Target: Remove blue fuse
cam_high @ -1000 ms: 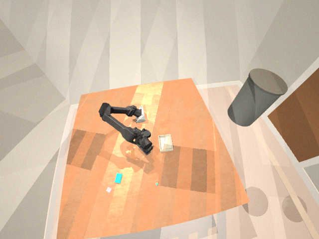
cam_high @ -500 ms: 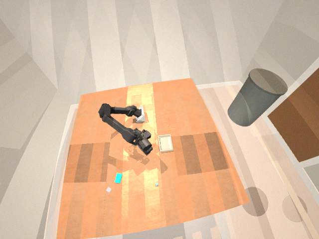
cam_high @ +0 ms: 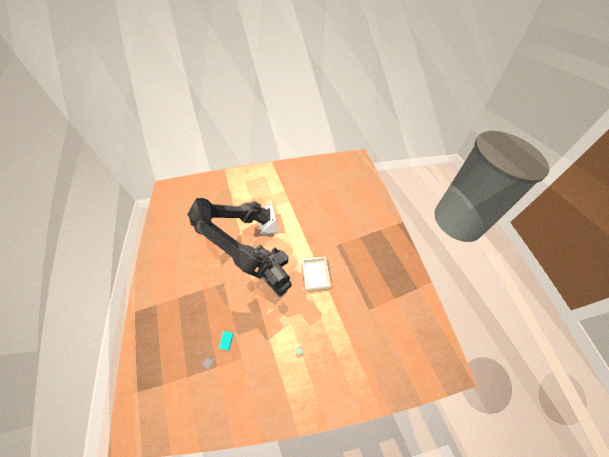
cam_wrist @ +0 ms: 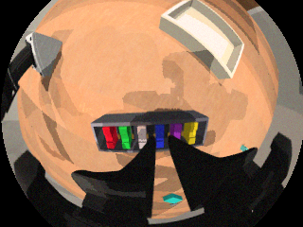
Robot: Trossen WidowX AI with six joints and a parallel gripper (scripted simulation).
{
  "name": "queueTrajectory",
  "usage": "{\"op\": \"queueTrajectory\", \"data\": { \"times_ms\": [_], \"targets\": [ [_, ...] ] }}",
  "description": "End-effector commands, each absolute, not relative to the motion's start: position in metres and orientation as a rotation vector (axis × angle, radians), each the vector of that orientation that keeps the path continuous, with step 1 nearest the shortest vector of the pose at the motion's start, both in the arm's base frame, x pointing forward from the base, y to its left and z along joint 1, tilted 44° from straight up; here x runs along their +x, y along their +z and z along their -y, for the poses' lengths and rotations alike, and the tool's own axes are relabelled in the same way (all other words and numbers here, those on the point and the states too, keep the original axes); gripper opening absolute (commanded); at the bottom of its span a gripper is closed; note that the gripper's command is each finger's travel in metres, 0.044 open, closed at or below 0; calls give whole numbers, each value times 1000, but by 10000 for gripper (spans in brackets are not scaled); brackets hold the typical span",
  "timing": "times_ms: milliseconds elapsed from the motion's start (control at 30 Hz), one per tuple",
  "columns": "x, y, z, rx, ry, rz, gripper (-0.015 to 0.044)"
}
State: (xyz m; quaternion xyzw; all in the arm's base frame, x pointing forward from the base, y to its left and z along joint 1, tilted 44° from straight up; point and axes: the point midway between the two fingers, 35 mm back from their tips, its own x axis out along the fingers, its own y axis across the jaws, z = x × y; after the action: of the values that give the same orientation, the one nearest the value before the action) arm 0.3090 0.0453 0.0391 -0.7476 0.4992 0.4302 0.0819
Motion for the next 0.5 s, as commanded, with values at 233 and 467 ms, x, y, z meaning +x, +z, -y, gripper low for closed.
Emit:
{"op": "queueTrajectory", "data": {
  "times_ms": [233,467],
  "targets": [
    [309,32,-39,-2241,1291,-1494,74],
    [309,32,-39,-2241,1291,-1494,74]
  ]
}}
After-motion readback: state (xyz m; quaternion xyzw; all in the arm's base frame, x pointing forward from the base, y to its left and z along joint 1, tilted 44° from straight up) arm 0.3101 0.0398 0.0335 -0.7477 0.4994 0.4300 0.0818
